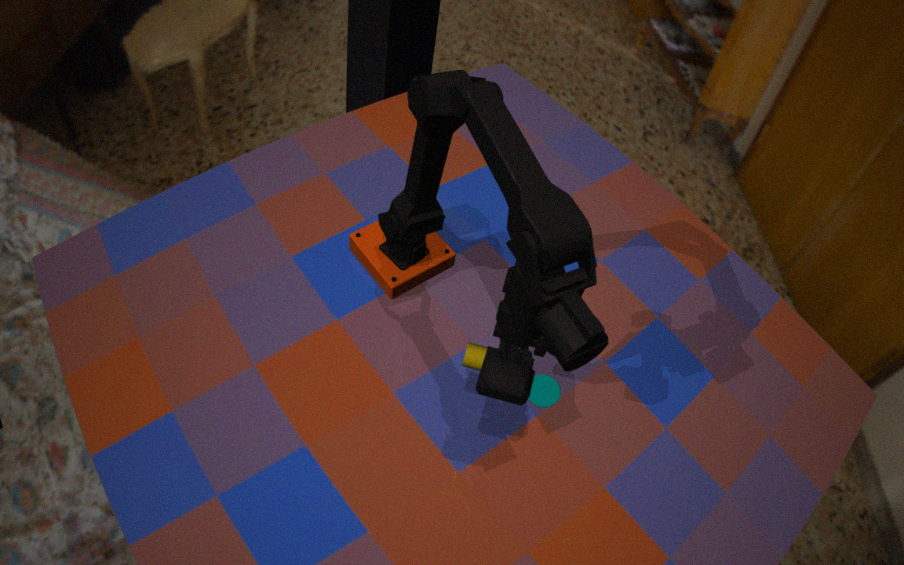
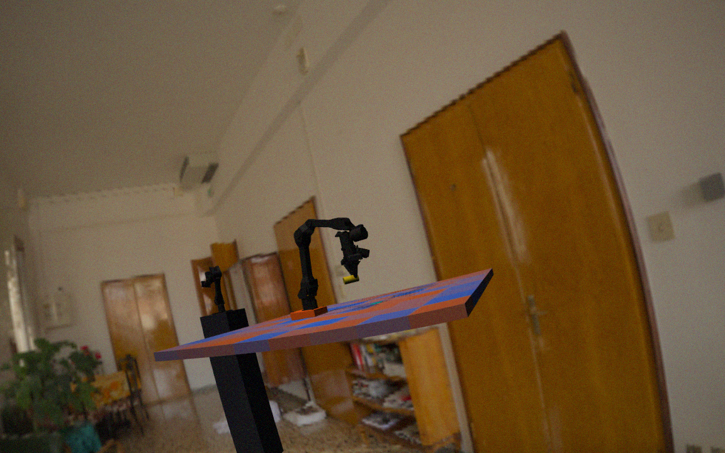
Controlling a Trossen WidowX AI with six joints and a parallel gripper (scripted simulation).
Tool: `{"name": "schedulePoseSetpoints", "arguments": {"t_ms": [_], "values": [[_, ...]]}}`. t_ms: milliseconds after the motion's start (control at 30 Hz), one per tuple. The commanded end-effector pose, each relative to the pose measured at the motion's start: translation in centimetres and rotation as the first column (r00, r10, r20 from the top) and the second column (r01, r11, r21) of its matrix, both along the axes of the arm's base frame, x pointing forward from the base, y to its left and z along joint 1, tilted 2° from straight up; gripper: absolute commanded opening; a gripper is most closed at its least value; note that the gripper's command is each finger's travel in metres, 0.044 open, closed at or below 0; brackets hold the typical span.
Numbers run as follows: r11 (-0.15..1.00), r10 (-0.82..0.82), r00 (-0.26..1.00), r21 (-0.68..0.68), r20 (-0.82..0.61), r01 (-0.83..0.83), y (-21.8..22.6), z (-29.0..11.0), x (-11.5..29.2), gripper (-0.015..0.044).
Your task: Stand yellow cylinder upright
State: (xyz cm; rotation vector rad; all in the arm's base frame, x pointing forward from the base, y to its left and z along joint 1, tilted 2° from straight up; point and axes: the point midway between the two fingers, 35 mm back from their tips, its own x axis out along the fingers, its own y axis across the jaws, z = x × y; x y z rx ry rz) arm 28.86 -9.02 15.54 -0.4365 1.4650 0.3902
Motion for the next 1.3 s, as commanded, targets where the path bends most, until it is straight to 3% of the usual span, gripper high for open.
{"name": "schedulePoseSetpoints", "arguments": {"t_ms": [0,967,1267], "values": [[1.0,0.015,1.0,-0.004,0.003,-0.015,0.9,0.3,0.7,0.0105],[0.991,0.137,0.991,0.002,0.002,-0.137,8.4,1.2,4.2,0.0105],[0.991,0.129,0.991,0.016,0.022,-0.129,8.8,0.9,4.6,0.0105]]}}
